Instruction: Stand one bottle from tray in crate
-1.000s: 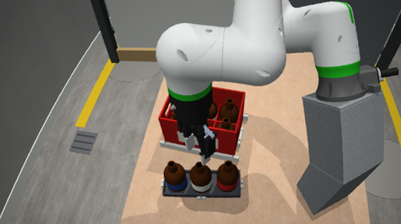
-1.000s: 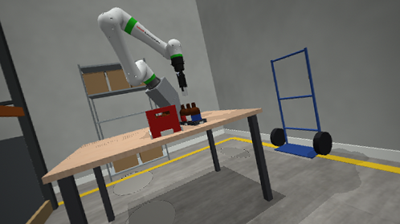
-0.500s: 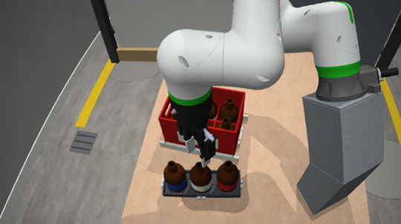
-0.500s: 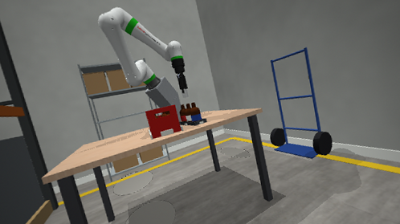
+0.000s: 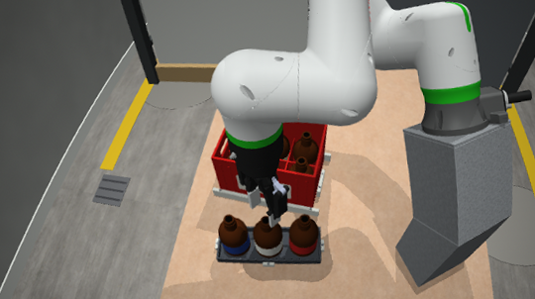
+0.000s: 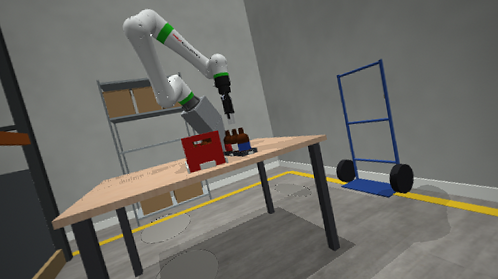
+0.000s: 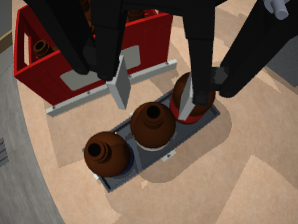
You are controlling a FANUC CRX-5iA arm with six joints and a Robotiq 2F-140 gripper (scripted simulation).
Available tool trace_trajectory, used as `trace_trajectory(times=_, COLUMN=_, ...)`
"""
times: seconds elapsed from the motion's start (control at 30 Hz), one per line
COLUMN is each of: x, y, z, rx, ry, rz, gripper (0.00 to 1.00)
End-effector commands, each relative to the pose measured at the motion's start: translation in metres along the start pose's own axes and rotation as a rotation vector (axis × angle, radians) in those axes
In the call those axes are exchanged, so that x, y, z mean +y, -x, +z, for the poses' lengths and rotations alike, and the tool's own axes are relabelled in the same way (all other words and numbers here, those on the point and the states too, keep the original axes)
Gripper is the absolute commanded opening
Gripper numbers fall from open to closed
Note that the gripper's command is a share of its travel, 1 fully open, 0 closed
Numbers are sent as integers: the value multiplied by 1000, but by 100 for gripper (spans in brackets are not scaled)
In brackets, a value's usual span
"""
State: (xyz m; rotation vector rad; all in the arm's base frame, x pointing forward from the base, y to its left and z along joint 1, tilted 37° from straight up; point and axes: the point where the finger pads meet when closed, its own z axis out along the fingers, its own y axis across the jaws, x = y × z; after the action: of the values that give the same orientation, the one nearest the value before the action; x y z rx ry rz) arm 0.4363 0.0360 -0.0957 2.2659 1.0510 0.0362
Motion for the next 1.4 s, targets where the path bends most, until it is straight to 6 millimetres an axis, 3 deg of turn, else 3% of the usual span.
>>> trace_trajectory(times=0.0, x=0, y=0, z=4, rx=1, ry=0, rz=0, gripper=38)
trace_trajectory(times=1.37, x=0, y=0, z=12, rx=1, ry=0, rz=0, gripper=38)
